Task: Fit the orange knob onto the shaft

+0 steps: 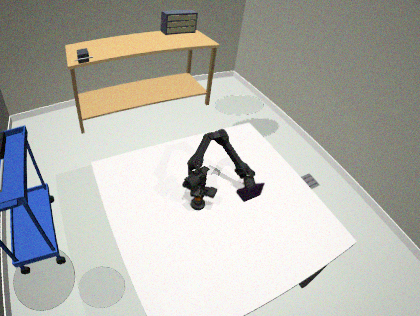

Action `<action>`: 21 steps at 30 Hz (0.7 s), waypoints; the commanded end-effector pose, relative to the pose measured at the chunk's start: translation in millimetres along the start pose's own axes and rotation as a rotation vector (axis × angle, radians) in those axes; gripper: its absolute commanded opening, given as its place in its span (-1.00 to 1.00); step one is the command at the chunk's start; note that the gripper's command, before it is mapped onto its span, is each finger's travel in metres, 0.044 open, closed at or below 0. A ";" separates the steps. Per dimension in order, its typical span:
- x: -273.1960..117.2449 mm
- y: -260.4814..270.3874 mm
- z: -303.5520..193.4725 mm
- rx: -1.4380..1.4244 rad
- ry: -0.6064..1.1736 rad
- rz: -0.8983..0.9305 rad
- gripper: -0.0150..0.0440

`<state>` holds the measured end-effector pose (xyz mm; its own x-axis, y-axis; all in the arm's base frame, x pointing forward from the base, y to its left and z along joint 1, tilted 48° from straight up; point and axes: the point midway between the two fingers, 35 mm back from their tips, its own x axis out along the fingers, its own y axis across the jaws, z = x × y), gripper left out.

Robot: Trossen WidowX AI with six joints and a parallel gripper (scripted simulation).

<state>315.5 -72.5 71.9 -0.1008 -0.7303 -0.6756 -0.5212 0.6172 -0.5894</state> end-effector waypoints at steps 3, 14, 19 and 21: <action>-3.2 -4.7 4.9 -0.036 -0.010 -0.004 -0.49; 2.3 -5.2 4.6 -0.036 -0.010 -0.004 -0.49; -1.9 -4.2 4.3 -0.036 -0.010 -0.004 -0.49; -2.5 -4.0 4.1 -0.044 -0.010 -0.004 -0.49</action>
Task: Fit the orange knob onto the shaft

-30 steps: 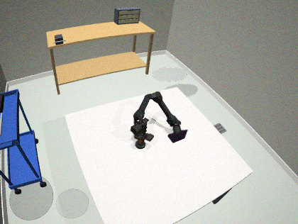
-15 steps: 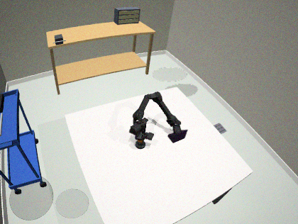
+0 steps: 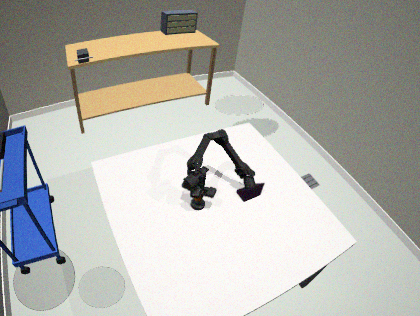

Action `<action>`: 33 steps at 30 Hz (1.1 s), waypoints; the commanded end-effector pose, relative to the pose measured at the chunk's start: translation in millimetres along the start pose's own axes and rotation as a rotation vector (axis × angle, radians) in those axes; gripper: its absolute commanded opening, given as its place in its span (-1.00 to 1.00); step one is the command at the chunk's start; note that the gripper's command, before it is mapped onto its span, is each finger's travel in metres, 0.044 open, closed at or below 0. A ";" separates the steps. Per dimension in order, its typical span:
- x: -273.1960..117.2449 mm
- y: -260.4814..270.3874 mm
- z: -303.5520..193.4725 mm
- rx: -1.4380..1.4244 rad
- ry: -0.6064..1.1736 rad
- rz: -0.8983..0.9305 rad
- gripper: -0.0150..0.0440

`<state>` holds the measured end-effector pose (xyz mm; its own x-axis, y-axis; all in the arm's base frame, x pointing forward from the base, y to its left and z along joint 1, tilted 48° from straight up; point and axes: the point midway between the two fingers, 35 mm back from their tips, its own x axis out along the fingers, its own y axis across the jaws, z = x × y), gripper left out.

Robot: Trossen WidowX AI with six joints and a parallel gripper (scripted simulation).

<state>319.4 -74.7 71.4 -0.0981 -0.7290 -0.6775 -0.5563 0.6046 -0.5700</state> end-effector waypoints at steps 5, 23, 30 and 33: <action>-5.0 0.5 -0.1 -0.161 -0.006 -0.005 -0.49; 0.8 5.0 -2.8 -0.203 -0.006 -0.005 -0.49; 1.1 3.8 -2.2 -0.203 -0.006 -0.005 -0.49; 1.1 3.5 -2.1 -0.203 -0.006 -0.005 -0.49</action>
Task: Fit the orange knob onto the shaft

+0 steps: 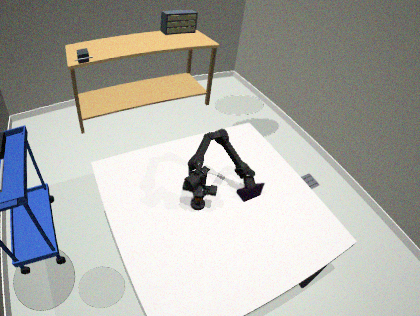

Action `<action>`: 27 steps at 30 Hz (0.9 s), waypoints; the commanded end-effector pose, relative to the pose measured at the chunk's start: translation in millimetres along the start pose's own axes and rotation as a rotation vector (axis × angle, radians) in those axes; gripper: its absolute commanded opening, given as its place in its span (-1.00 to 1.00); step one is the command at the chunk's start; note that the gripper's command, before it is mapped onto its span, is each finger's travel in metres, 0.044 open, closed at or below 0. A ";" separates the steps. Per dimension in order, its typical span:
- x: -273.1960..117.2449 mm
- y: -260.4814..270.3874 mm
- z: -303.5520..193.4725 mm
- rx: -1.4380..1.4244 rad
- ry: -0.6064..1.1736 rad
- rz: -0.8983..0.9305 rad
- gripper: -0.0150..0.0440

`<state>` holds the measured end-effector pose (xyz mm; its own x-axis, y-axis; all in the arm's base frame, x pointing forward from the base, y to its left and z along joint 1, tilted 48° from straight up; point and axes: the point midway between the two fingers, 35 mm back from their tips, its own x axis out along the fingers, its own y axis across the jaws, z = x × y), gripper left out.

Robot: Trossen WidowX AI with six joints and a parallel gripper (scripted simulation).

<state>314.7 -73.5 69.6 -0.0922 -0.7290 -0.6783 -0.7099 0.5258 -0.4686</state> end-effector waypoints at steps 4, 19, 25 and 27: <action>0.4 -1.0 0.4 -0.003 -0.001 -0.002 -0.49; -5.9 -3.9 1.6 -0.202 -0.001 -0.002 -0.49; -5.7 -6.2 3.5 -0.212 -0.001 -0.002 -0.49; -2.6 -6.1 3.3 -0.212 -0.001 -0.002 -0.49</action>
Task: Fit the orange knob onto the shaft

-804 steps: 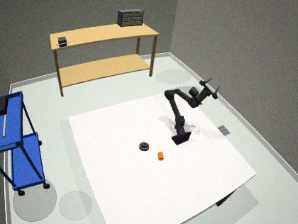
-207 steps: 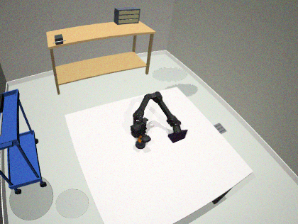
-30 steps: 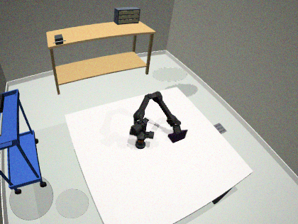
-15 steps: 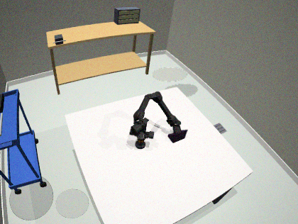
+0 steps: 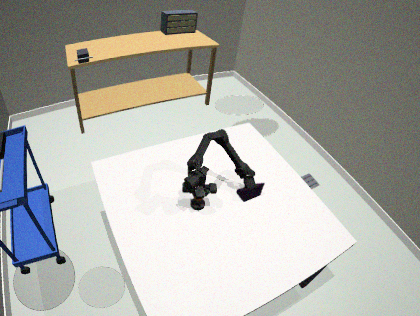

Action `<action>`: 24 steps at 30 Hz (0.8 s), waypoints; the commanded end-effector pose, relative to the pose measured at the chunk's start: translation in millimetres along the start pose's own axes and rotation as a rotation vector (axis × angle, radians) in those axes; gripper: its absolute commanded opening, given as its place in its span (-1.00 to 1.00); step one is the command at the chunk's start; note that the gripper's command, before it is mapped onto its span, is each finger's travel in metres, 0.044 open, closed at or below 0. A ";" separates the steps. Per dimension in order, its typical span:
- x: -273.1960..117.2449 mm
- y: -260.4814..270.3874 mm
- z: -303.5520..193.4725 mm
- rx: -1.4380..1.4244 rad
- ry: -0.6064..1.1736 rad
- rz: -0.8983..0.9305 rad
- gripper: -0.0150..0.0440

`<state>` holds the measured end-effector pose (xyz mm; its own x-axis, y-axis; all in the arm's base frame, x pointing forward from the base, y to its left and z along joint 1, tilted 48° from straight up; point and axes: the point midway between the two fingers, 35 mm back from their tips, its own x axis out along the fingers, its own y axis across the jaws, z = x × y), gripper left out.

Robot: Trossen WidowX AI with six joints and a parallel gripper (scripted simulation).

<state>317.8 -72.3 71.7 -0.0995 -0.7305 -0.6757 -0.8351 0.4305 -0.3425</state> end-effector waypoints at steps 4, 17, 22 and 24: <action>2.4 -4.0 0.9 -0.010 -0.007 -0.007 -0.49; -2.2 -2.8 0.8 -0.019 -0.007 -0.007 -0.49; -3.2 -0.7 0.0 -0.178 -0.006 -0.007 -0.49; -3.2 0.9 -0.4 -0.220 -0.006 -0.007 -0.49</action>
<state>318.5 -72.7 72.7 -0.0957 -0.7299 -0.6768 -0.8990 0.3553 -0.2560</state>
